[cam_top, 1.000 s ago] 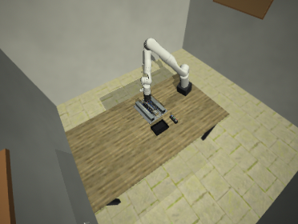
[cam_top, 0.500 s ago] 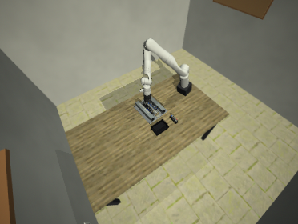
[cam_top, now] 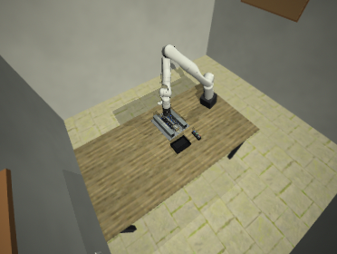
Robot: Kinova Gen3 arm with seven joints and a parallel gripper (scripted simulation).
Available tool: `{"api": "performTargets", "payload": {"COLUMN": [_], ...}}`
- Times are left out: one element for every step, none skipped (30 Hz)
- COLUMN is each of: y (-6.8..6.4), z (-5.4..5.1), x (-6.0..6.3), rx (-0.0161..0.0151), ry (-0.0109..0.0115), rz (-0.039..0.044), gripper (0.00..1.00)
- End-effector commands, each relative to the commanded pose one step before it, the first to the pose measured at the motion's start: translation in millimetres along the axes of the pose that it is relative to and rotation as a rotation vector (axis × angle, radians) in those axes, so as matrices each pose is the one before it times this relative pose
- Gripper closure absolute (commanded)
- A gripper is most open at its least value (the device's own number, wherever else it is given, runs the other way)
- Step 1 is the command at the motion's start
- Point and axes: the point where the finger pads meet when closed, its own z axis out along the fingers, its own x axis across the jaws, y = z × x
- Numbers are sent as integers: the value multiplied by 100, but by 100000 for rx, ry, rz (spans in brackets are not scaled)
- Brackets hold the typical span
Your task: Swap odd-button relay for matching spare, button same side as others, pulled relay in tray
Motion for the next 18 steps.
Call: {"api": "performTargets", "payload": {"y": [27,5,5,5,5,5,5,5,5,5,5,5,0,0,-108,13,13,13], "z": [94,53,53,53,53,53,53,53,53,53,53,53,0,0,2,79,79,79], "x": [-29,0,0,0,0,0,0,0,0,0,0,0,0,0,-10,1,1,1], "rx": [-15,-13,-13,-13,-13,-13,-13,-13,-13,-13,-13,-13,0,0,186,-13,-13,-13], "ry": [-31,6,6,6,6,6,6,6,6,6,6,6,0,0,-87,6,6,6], "rz": [-64,-9,-9,-9,-9,-9,-9,-9,-9,-9,-9,-9,0,0,124,-9,-9,-9], "gripper": [0,0,0,0,0,0,0,0,0,0,0,0,0,0,0,0,0,0]}}
